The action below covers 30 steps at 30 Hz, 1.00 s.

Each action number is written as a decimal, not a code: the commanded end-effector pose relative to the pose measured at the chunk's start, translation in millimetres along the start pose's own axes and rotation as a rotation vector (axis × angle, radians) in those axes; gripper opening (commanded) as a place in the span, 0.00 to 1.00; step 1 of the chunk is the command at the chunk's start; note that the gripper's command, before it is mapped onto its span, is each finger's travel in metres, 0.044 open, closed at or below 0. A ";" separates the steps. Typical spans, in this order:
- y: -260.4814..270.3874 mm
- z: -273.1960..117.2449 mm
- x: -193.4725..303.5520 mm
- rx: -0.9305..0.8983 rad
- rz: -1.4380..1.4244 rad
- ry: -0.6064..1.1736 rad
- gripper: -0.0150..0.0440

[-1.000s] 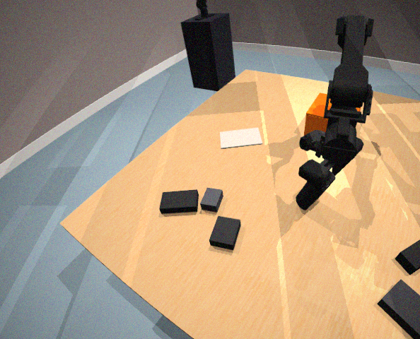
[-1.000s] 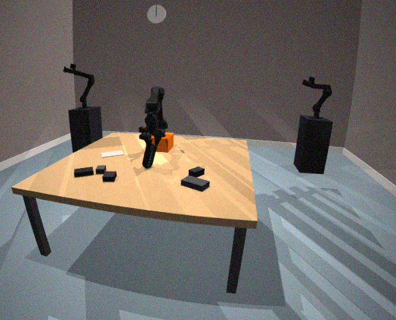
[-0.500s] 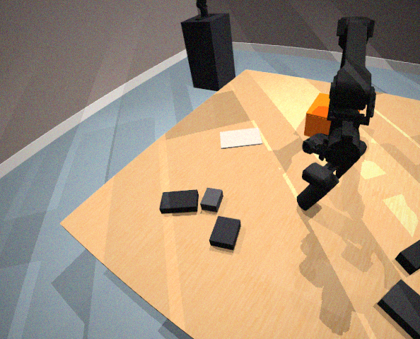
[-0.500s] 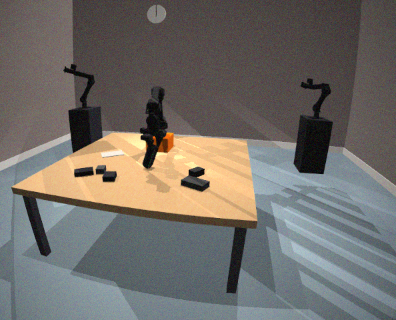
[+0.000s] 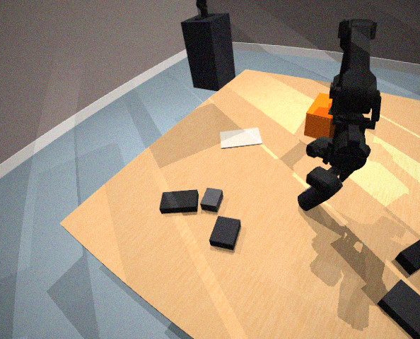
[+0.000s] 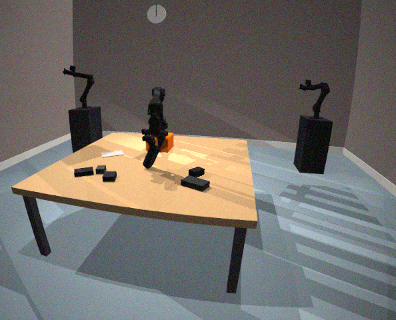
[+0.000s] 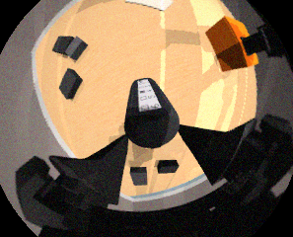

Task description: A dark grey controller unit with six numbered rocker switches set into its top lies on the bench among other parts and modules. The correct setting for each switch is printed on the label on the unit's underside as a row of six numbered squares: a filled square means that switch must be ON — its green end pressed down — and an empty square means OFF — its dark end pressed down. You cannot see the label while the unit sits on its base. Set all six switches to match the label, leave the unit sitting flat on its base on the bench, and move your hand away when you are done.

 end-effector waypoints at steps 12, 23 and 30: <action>0.5 8.7 10.8 0.006 0.006 0.001 0.83; 0.2 13.4 18.3 0.006 0.006 0.002 0.83; 0.0 16.6 22.8 0.006 0.006 0.002 0.83</action>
Point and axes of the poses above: the point midway between the two fingers, 35 mm back from their tips, its own z axis out along the fingers, its own y axis across the jaws, x = y × z, the point moved 4 cm from there along -z, back along the fingers, and after that the axes turned 2 degrees about z, right-handed, at the moved point
